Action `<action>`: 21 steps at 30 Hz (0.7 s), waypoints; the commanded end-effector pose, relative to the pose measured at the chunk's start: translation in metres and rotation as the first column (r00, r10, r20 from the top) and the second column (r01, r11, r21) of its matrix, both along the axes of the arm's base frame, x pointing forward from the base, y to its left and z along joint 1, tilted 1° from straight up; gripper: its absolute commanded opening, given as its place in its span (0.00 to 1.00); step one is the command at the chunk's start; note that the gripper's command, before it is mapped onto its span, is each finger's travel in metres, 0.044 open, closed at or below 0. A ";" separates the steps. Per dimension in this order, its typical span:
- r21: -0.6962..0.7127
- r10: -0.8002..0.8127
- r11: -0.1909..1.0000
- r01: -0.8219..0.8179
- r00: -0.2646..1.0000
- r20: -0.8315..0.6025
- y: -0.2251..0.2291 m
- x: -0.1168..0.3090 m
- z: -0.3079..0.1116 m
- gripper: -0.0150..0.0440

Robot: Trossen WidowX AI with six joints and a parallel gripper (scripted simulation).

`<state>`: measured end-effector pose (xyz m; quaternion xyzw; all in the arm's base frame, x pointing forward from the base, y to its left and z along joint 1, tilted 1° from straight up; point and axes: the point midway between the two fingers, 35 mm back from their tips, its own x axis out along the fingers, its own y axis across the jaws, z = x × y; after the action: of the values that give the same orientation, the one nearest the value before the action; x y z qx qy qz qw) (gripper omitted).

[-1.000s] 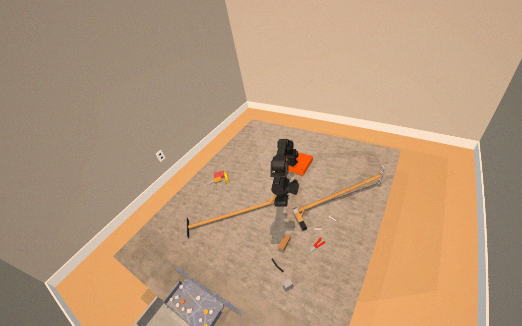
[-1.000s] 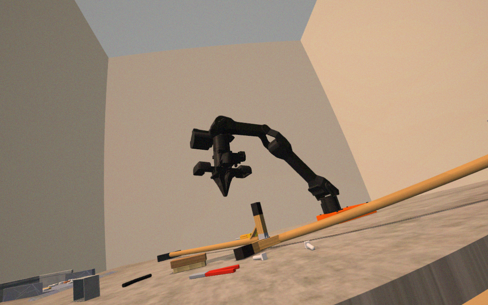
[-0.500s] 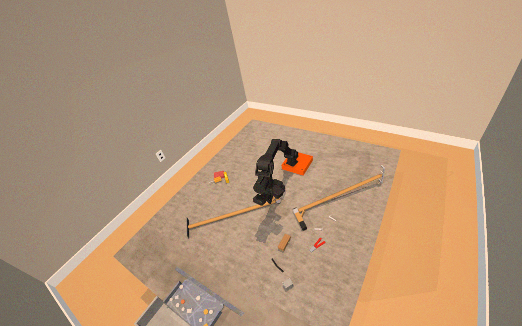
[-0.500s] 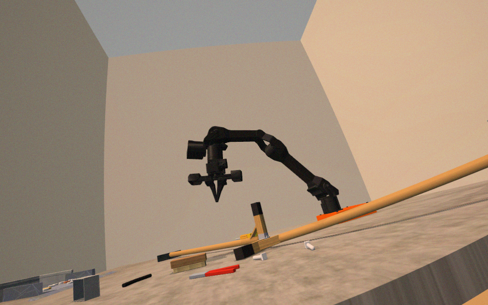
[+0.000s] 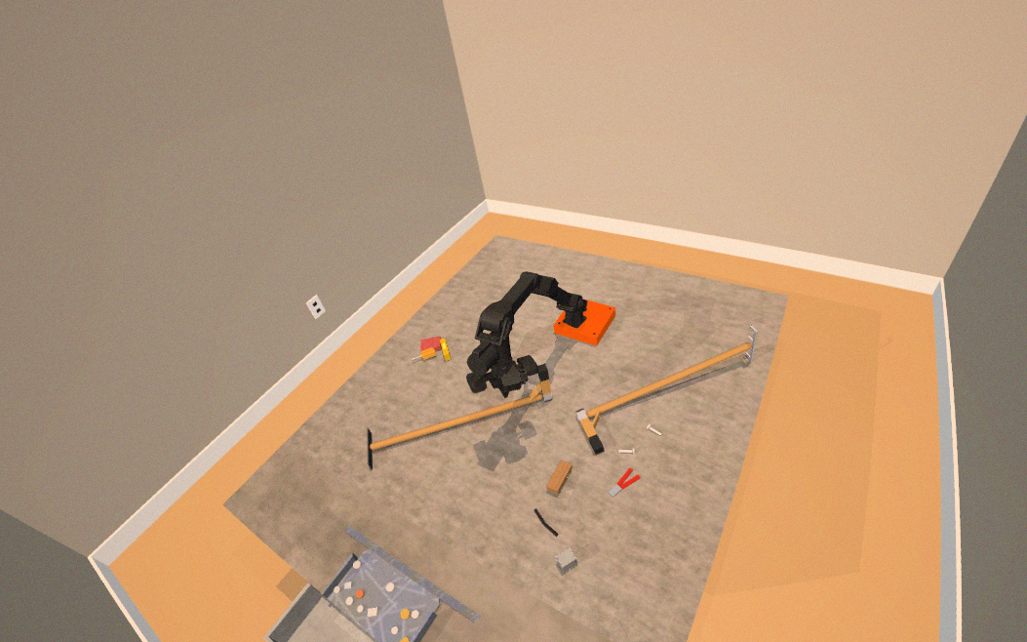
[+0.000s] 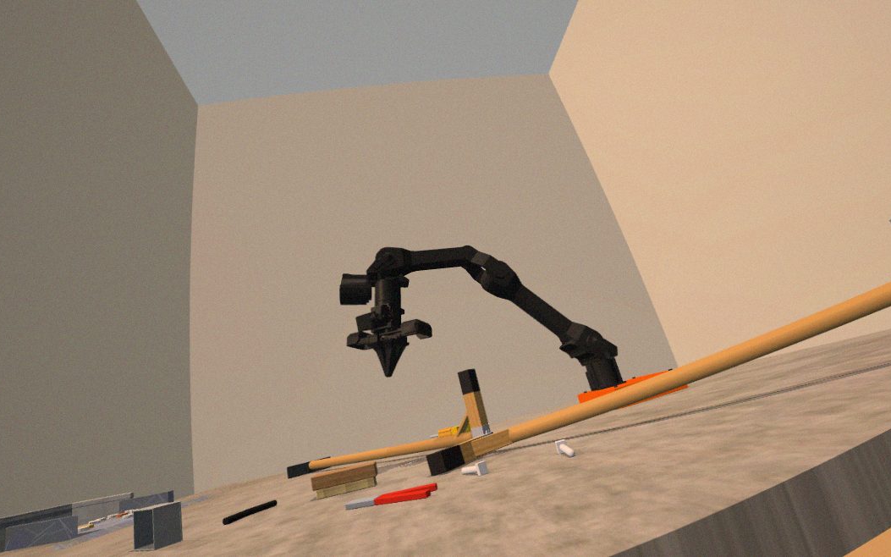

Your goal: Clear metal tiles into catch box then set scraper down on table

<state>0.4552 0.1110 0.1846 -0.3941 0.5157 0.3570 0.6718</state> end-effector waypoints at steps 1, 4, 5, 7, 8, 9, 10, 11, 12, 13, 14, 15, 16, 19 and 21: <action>0.027 -0.156 0.987 0.156 0.988 -0.007 -0.021 0.007 -0.002 0.25; 0.043 -0.256 0.966 0.256 0.967 -0.009 -0.036 0.011 -0.002 0.25; 0.048 -0.288 0.956 0.288 0.958 -0.010 -0.041 0.012 -0.002 0.25; 0.058 -0.352 0.934 0.352 0.936 -0.013 -0.051 0.015 -0.003 0.25; 0.064 -0.384 0.921 0.384 0.923 -0.014 -0.056 0.016 -0.003 0.25; 0.069 -0.415 0.907 0.415 0.910 -0.016 -0.061 0.017 -0.003 0.25; 0.074 -0.445 0.892 0.445 0.895 -0.018 -0.066 0.018 -0.003 0.25; 0.080 -0.475 0.876 0.475 0.880 -0.020 -0.071 0.019 -0.003 0.25; 0.085 -0.504 0.859 0.504 0.863 -0.022 -0.076 0.020 -0.003 0.25; 0.090 -0.533 0.841 0.533 0.846 -0.024 -0.081 0.021 -0.003 0.25; 0.095 -0.561 0.822 0.561 0.827 -0.026 -0.086 0.022 -0.003 0.25; 0.100 -0.589 0.802 0.588 0.808 -0.029 -0.091 0.022 -0.003 0.25; 0.106 -0.616 0.781 0.615 0.787 -0.031 -0.096 0.023 -0.003 0.25; 0.121 -0.692 0.713 0.690 0.721 -0.040 -0.111 0.025 -0.003 0.25; 0.131 -0.738 0.664 0.737 0.673 -0.046 -0.122 0.026 -0.003 0.25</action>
<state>0.4784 0.0083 0.1814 -0.1497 0.5972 0.1310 0.7770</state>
